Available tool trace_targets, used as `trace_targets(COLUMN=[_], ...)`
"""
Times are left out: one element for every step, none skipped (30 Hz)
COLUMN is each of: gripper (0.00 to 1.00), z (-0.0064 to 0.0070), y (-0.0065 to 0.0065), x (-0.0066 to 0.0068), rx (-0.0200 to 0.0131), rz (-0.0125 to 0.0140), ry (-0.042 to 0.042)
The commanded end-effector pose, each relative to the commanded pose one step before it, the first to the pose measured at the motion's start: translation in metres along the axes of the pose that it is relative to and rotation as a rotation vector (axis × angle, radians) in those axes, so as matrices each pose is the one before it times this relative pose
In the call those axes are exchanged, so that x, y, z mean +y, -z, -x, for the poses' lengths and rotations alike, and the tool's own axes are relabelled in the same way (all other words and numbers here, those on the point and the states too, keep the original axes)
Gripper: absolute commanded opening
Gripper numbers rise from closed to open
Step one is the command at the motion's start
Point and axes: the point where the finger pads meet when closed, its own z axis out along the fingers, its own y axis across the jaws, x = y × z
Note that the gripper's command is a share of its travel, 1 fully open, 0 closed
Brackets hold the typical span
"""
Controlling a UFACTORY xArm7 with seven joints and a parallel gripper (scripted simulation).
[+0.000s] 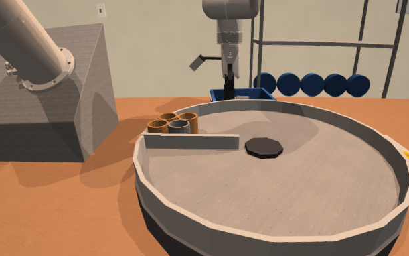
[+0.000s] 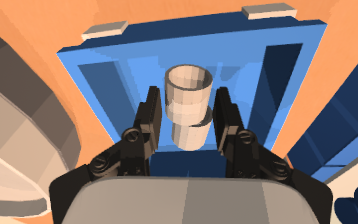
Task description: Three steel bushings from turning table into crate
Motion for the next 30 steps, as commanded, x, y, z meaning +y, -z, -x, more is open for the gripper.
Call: trace_targets(gripper=[0.48,0.48,0.48,0.48,0.48,0.48,0.48,0.48,0.48,0.48,0.48,0.48,0.48,0.48,0.48,0.48,0.48,0.48,0.48,0.48,0.48,0.48,0.48,0.48,0.48,0.48,0.48,0.48,0.48,0.48], z=[0.00107,0.00000,0.00000,0.00000,0.00000,0.00000,0.00000,0.00000,0.00000,0.00000,0.00000,0.00000,0.00000,0.00000,0.00000,0.00000,0.00000,0.00000,0.00000,0.00000,0.00000,0.00000,0.00000,0.00000,0.00000,0.00000,0.00000,0.00000,0.00000,0.00000], y=[0.00245,0.00000,0.00000,0.00000,0.00000,0.00000,0.00000,0.00000,0.00000,0.00000,0.00000,0.00000,0.00002,0.00016,0.00000,0.00000,0.00040,0.00073,0.00112,0.00155,0.00201,0.00248,0.00294,0.00337,0.00378,0.00415,0.00446,0.00471,0.00490,0.00501], x=[0.00156,0.00000,0.00000,0.00000,0.00000,0.00000,0.00000,0.00000,0.00000,0.00000,0.00000,0.00000,0.00000,0.00000,0.00000,0.00000,0.00000,0.00000,0.00000,0.00000,0.00000,0.00000,0.00000,0.00000,0.00000,0.00000,0.00000,0.00000,0.00000,0.00000], rx=[-0.00311,0.00000,0.00000,0.00000,0.00000,0.00000,0.00000,0.00000,0.00000,0.00000,0.00000,0.00000,0.00000,0.00000,0.00000,0.00000,0.00000,0.00000,0.00000,0.00000,0.00000,0.00000,0.00000,0.00000,0.00000,0.00000,0.00000,0.00000,0.00000,0.00000], rz=[0.00401,0.00000,0.00000,0.00000,0.00000,0.00000,0.00000,0.00000,0.00000,0.00000,0.00000,0.00000,0.00000,0.00000,0.00000,0.00000,0.00000,0.00000,0.00000,0.00000,0.00000,0.00000,0.00000,0.00000,0.00000,0.00000,0.00000,0.00000,0.00000,0.00000], ry=[-0.00009,0.00000,0.00000,0.00000,0.00000,0.00000,0.00000,0.00000,0.00000,0.00000,0.00000,0.00000,0.00000,0.00000,0.00000,0.00000,0.00000,-0.00001,0.00000,0.00000,0.00000,0.00000,0.00000,0.00001,0.00000,0.00000,0.00000,0.00000,0.00000,0.00000])
